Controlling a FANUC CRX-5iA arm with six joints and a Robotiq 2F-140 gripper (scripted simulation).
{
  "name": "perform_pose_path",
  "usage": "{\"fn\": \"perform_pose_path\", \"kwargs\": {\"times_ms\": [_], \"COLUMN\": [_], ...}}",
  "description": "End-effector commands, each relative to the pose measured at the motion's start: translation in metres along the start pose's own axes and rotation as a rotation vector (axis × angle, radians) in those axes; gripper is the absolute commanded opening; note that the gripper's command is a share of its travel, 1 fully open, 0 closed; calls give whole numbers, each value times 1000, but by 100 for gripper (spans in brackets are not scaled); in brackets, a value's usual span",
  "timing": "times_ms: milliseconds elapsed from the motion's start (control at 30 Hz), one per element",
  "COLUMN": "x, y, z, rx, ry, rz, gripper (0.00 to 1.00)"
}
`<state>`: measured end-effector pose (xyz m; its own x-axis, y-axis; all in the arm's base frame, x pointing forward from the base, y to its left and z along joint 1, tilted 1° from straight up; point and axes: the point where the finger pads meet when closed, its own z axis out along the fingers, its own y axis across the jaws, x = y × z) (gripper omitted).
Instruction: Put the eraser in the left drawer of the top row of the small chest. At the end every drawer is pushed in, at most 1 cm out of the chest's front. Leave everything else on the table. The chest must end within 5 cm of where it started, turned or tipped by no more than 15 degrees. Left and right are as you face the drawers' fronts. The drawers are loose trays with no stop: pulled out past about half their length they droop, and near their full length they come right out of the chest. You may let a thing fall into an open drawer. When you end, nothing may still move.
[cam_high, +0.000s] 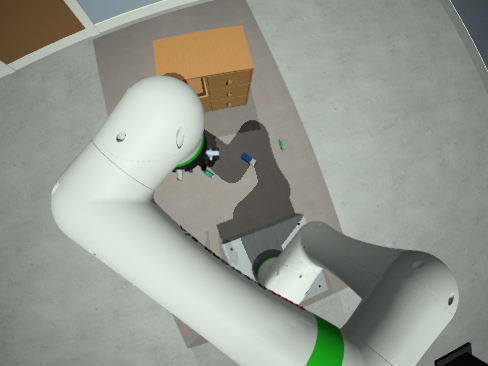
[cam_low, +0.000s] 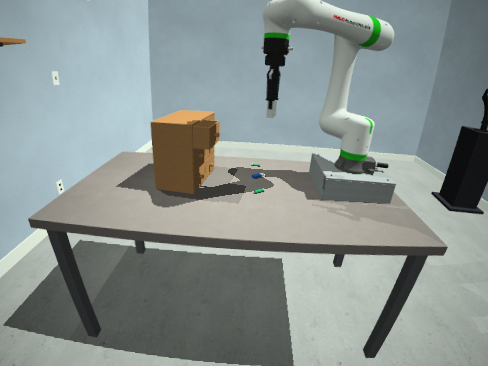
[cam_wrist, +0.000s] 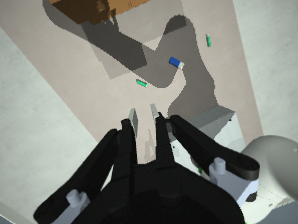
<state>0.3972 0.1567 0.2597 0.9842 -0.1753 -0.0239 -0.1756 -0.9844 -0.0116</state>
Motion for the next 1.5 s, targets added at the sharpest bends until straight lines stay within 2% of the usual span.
{"fn": "perform_pose_path", "kwargs": {"times_ms": [0,33,67,100,133,167,200,233,333,367,400,433,467,500,533,567,600,633,667,700,733,767,833,900,933,1100,1233,1300,1467], "x": [23,30,30,37,37,44,44,51,51,57,63,63,68,68,72,72,76,76,78,78,80,80,81,81,81,79,79,79,79], "y": [14,20,20,26,26,34,34,43,43,52,62,62,73,73,84,84,95,95,106,106,117,117,136,136,144,169,173,173,173], "z": [38,51,51,65,65,80,80,95,95,111,127,127,143,143,158,158,173,173,188,188,201,201,224,224,234,262,265,265,265], "rx": [1,1,1,1,1,1,1,1,1,2,2,2,2,2,2,2,1,1,1,1,0,0,0,0,-1,-1,1,3,3], "ry": [2,2,2,0,0,-2,-1,-4,-2,-3,-6,-5,-8,-7,-10,-9,-12,-11,-14,-13,-16,-15,-19,-19,-19,-24,-14,-1,1], "rz": [279,324,375,428,480,533,585,637,689,841,883,924,972,1024,1078,1130,1183,1235,1288,1340,1393,1445,1549,1549,1704,1939,2142,2238,2247], "gripper": [20,20,20,20,20,20,20,20,20,20,20,20,20,20,20,20,20,20,20,20,20,20,20,20,20,20,20,23,23]}}
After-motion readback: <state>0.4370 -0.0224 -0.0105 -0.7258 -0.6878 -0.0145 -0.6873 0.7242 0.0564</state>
